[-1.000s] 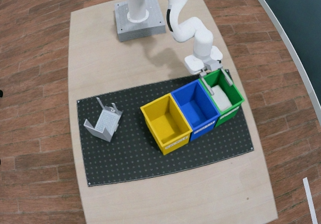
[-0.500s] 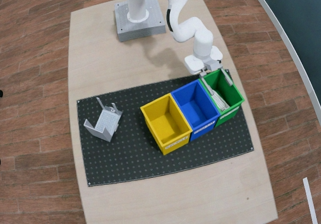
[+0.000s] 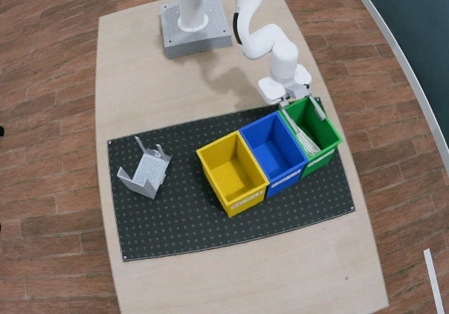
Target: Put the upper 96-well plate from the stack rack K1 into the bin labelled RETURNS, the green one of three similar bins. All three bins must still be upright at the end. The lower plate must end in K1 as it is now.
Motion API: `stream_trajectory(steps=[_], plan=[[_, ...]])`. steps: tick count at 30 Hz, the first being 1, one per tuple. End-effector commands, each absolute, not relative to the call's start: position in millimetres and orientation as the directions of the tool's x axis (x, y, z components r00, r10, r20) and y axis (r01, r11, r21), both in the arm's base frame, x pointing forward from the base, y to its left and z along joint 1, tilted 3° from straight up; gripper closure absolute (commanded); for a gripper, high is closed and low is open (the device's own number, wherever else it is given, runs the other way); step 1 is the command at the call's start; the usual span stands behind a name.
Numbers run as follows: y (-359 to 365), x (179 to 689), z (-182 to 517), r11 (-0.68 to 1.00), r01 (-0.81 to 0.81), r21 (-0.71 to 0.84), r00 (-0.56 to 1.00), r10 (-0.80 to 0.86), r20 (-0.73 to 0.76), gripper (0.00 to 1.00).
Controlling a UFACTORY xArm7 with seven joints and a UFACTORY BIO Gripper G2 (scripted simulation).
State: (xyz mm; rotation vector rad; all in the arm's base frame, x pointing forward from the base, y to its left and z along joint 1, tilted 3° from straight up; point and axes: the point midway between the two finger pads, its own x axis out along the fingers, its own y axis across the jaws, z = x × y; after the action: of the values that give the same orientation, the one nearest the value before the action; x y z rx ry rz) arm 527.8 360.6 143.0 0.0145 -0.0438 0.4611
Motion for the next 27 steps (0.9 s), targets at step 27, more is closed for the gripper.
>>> stream_trajectory(steps=[27], plan=[[360.1,527.1,177.1,0.895,-0.445,0.005,0.895,0.444,0.048,0.82]])
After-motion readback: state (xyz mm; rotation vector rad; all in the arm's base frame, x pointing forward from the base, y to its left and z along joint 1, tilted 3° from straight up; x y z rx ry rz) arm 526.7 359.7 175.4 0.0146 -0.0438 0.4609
